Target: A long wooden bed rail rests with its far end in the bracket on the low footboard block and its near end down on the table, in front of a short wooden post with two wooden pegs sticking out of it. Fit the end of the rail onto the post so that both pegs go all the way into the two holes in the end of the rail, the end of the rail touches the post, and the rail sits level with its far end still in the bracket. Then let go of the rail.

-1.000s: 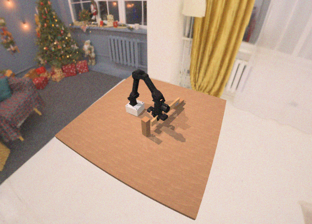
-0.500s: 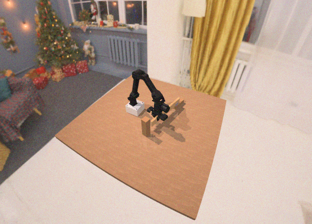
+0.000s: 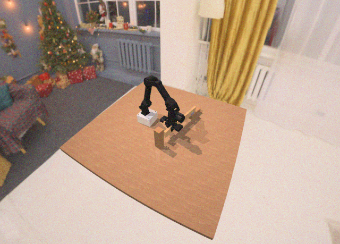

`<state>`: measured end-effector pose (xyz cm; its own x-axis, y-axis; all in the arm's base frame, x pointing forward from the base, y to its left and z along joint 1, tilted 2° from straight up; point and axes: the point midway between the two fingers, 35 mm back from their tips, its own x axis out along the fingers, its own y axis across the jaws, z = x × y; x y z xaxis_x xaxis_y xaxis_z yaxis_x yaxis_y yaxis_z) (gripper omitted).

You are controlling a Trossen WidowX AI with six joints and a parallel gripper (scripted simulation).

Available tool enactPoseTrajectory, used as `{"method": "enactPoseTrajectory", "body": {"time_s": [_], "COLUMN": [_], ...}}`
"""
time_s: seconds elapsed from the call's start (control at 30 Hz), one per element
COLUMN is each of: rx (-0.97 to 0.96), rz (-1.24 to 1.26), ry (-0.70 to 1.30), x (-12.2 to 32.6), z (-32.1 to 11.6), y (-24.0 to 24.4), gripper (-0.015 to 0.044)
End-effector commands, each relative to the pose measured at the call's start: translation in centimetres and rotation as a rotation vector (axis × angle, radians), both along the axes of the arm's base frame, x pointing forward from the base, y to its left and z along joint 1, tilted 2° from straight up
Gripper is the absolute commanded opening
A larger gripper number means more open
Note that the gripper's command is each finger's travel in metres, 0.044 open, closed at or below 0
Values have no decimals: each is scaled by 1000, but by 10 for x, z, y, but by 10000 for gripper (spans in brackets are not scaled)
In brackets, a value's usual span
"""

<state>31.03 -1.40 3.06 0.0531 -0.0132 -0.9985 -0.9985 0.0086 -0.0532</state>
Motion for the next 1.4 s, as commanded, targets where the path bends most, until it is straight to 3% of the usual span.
{"method": "enactPoseTrajectory", "body": {"time_s": [0.0, 1.37], "rx": [5, 4], "rz": [0, 0], "ry": [-7, -7], "x": [0, 0], "z": [1, 3], "y": [1, -10], "gripper": [0, 0]}}
